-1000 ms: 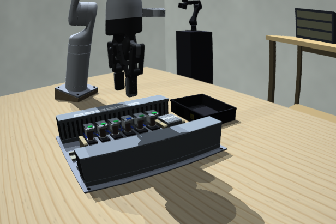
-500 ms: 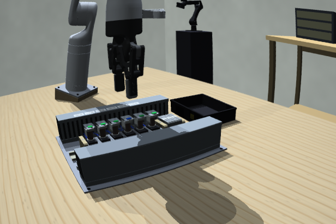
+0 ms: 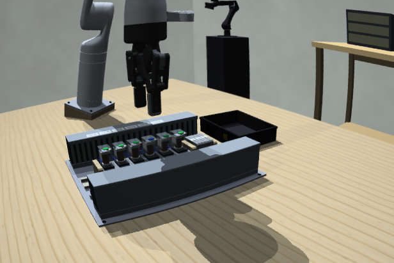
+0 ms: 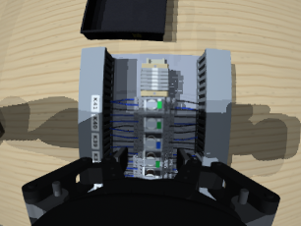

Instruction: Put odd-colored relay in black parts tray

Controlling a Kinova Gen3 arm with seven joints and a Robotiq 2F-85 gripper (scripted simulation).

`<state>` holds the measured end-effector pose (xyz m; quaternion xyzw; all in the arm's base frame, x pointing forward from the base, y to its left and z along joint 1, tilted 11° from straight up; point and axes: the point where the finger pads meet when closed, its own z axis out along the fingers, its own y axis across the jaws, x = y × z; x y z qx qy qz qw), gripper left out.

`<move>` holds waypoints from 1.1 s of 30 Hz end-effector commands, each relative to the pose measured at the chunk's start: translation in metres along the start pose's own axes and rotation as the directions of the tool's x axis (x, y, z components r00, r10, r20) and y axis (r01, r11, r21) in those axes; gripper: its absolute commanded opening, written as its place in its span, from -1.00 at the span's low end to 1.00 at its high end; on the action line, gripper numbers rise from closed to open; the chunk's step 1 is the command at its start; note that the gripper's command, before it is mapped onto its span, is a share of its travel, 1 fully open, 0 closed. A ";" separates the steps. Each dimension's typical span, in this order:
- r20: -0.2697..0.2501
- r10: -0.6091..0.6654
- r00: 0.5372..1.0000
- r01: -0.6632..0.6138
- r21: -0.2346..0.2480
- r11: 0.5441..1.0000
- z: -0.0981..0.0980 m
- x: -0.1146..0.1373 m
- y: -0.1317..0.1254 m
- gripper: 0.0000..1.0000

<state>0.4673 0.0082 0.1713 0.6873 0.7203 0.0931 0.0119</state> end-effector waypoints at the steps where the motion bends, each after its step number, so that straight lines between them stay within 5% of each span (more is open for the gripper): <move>1: 0.000 0.000 1.000 0.000 -0.002 1.000 -0.001 0.000 0.000 0.22; 20: 0.000 0.000 1.000 0.000 -0.002 1.000 0.000 0.000 0.001 0.22; 33: 0.000 0.000 1.000 0.000 -0.002 1.000 0.026 0.000 0.001 0.22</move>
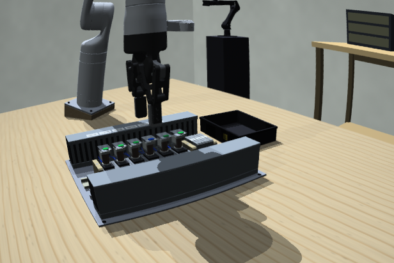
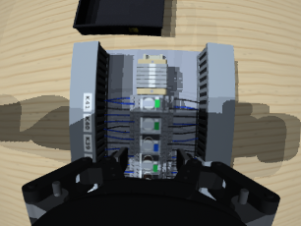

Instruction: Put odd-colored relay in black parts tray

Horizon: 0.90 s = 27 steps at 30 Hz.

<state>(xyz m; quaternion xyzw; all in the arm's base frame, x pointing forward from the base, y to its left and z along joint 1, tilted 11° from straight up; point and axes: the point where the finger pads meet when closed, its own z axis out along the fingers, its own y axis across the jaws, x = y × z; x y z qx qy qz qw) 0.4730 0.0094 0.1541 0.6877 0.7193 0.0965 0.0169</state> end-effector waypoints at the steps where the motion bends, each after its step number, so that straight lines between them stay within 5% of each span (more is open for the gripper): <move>1: -0.002 -0.001 1.000 0.001 0.010 1.000 0.011 0.001 -0.003 0.22; 27: -0.002 -0.001 1.000 0.001 0.010 1.000 0.025 0.001 -0.003 0.22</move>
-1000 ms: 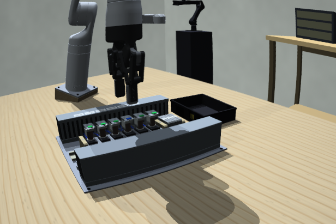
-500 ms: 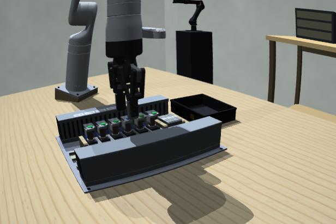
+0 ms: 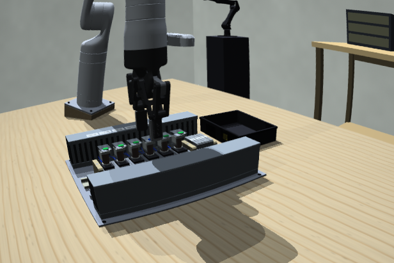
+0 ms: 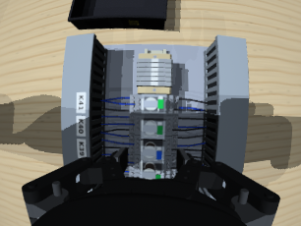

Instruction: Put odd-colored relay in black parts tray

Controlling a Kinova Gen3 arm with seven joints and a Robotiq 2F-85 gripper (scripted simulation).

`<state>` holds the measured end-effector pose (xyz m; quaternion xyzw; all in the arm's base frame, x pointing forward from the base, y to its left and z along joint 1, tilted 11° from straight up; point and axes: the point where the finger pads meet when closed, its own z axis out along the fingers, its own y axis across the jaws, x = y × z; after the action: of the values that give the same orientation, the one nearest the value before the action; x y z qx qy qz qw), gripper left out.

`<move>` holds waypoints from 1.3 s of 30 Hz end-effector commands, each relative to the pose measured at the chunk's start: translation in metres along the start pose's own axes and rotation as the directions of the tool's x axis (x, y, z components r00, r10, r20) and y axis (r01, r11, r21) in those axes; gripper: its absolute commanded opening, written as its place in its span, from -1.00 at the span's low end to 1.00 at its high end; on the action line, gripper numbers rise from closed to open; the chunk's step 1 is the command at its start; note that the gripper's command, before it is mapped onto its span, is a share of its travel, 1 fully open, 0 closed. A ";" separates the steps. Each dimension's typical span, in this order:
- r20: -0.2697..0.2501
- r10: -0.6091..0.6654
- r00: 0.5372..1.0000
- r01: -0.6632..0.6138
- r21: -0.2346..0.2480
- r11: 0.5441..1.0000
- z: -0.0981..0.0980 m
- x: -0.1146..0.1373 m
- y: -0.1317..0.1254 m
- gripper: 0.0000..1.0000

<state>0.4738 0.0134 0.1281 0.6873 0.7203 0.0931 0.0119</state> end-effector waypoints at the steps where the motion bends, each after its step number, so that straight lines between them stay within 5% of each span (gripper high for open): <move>1: 0.000 0.000 1.000 0.000 -0.002 1.000 -0.001 0.000 0.001 0.22; 39: 0.000 0.000 1.000 0.000 -0.002 1.000 0.005 0.000 0.001 0.22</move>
<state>0.4751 0.0137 0.1241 0.6874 0.7201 0.0939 0.0130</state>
